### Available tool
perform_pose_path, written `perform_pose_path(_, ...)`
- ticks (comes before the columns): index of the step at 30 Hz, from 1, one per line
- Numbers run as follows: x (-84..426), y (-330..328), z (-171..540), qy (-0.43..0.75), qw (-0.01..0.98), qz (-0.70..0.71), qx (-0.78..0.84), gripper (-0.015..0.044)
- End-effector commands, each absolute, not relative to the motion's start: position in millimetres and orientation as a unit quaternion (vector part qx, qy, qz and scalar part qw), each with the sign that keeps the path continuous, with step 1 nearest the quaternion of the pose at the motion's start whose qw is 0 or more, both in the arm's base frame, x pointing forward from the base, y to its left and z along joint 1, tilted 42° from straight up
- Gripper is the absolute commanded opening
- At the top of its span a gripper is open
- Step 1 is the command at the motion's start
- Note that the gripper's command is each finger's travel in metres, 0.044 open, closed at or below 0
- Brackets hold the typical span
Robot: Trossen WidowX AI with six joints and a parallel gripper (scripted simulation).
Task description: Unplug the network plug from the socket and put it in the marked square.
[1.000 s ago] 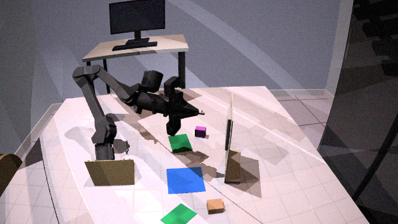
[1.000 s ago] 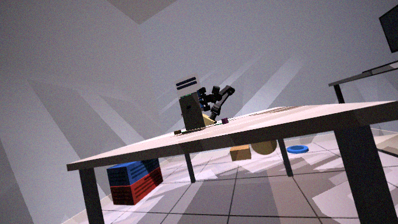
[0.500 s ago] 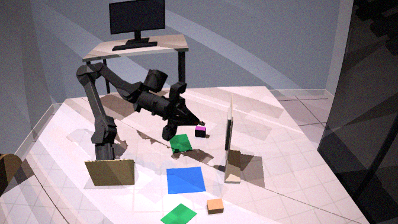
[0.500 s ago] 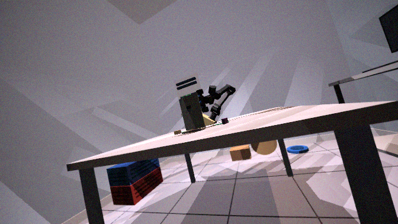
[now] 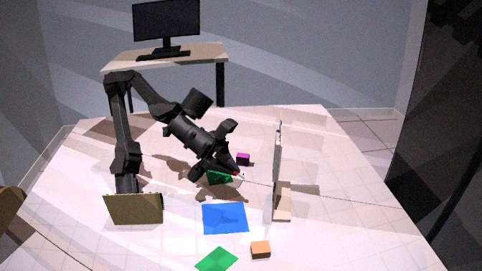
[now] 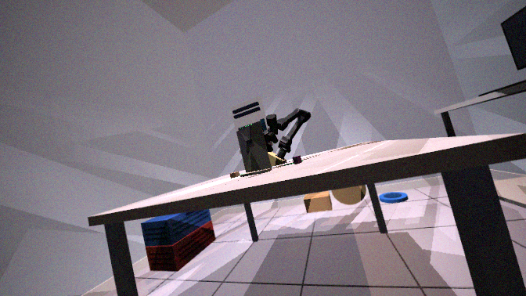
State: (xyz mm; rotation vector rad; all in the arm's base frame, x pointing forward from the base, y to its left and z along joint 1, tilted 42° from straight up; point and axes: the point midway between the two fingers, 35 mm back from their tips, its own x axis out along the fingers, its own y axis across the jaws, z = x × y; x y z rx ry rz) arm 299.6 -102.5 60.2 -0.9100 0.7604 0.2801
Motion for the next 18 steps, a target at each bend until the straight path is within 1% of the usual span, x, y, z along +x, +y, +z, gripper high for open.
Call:
perform_pose_path(1,297.0,-102.3,49.5,0.360,0.815,0.171,-0.421,0.0000)
perform_pose_path(18,278.0,-94.8,12.8,0.333,0.810,0.316,-0.364,0.0000)
